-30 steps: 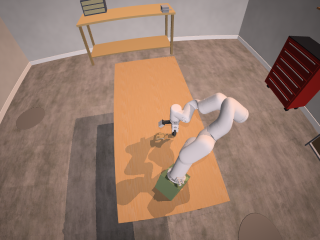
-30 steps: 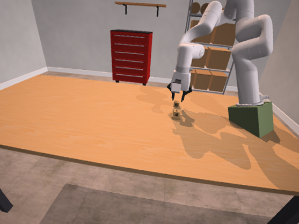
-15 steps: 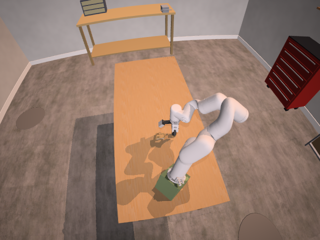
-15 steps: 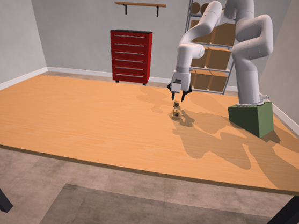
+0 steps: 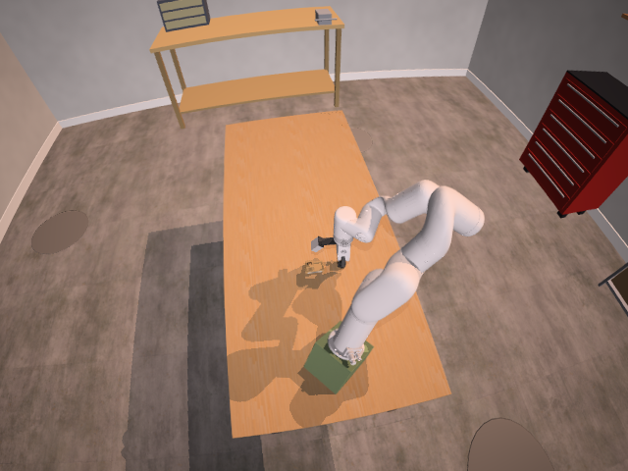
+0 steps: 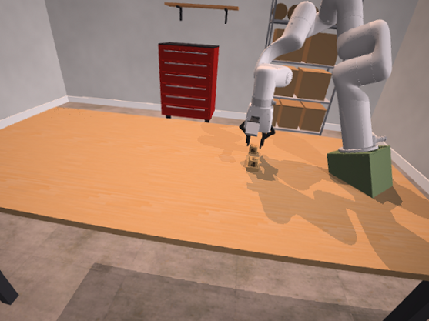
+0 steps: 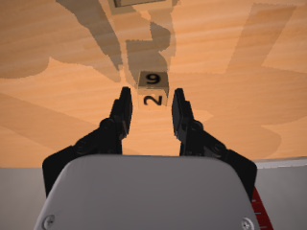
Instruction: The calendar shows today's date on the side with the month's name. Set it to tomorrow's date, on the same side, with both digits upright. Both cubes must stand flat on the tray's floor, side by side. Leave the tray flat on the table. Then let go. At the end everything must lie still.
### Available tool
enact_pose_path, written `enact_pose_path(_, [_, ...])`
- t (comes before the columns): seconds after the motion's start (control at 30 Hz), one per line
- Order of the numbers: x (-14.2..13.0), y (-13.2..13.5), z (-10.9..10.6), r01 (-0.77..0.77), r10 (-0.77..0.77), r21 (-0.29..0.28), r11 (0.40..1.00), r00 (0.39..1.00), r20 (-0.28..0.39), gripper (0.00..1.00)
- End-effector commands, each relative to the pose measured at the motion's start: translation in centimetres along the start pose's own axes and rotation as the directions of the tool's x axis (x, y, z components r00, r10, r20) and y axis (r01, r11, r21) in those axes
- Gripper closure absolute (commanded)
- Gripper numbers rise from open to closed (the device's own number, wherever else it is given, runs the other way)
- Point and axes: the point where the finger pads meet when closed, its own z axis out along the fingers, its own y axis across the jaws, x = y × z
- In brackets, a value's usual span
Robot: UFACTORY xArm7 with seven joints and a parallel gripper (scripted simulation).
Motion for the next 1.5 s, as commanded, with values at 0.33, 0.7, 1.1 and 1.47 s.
enact_pose_path(0.33, [0.08,0.12,1.59,0.0,0.0,-0.002,1.0,1.0,-0.001,0.51])
enact_pose_path(0.7, [0.08,0.11,1.68,0.0,0.0,-0.002,1.0,1.0,-0.001,0.51])
enact_pose_path(1.1, [0.08,0.11,1.68,0.0,0.0,-0.002,1.0,1.0,-0.001,0.51])
enact_pose_path(1.47, [0.08,0.11,1.68,0.0,0.0,-0.002,1.0,1.0,-0.001,0.51])
